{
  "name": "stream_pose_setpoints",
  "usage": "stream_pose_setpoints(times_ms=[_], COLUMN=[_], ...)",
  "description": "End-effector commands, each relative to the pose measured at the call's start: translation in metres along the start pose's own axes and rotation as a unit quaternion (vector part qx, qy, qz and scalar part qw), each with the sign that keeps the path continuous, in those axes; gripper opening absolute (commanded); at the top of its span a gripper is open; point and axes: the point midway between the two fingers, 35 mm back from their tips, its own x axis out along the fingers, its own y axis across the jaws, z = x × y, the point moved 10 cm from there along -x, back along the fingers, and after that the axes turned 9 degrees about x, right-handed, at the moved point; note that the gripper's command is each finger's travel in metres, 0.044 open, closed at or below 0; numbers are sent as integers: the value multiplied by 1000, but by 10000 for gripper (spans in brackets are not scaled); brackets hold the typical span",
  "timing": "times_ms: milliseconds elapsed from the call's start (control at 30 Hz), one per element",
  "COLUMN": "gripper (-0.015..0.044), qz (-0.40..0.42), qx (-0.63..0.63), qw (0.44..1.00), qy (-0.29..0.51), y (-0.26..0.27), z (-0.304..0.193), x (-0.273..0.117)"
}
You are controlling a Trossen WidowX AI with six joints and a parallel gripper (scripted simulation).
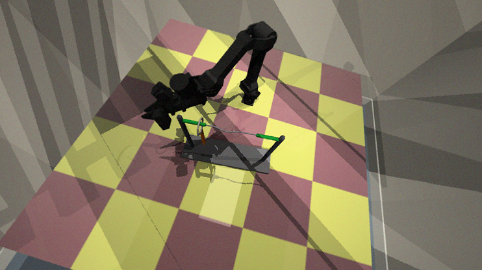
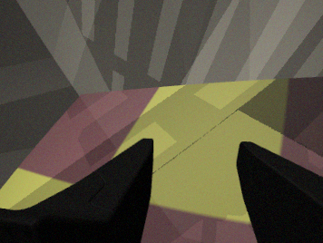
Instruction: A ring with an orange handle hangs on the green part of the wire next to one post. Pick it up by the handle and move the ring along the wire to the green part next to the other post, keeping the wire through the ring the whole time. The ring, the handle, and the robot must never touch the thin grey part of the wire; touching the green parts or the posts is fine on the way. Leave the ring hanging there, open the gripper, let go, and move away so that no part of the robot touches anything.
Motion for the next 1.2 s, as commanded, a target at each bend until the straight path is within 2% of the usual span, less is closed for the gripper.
stream_pose_setpoints(times_ms=[0, 200, 400, 633, 867, 1167], gripper=[160, 160, 160, 160, 160, 160], qz=[32, 118, 232, 371, 506, 518], qx=[-37, -99, -163, -225, -270, -275], qw=[998, 984, 950, 888, 809, 800], qy=[34, 90, 134, 150, 131, 128], y=[-25, -69, -114, -156, -181, -177], z=[-13, -38, -62, -85, -100, -100], x=[10, 13, -4, -44, -100, -103])
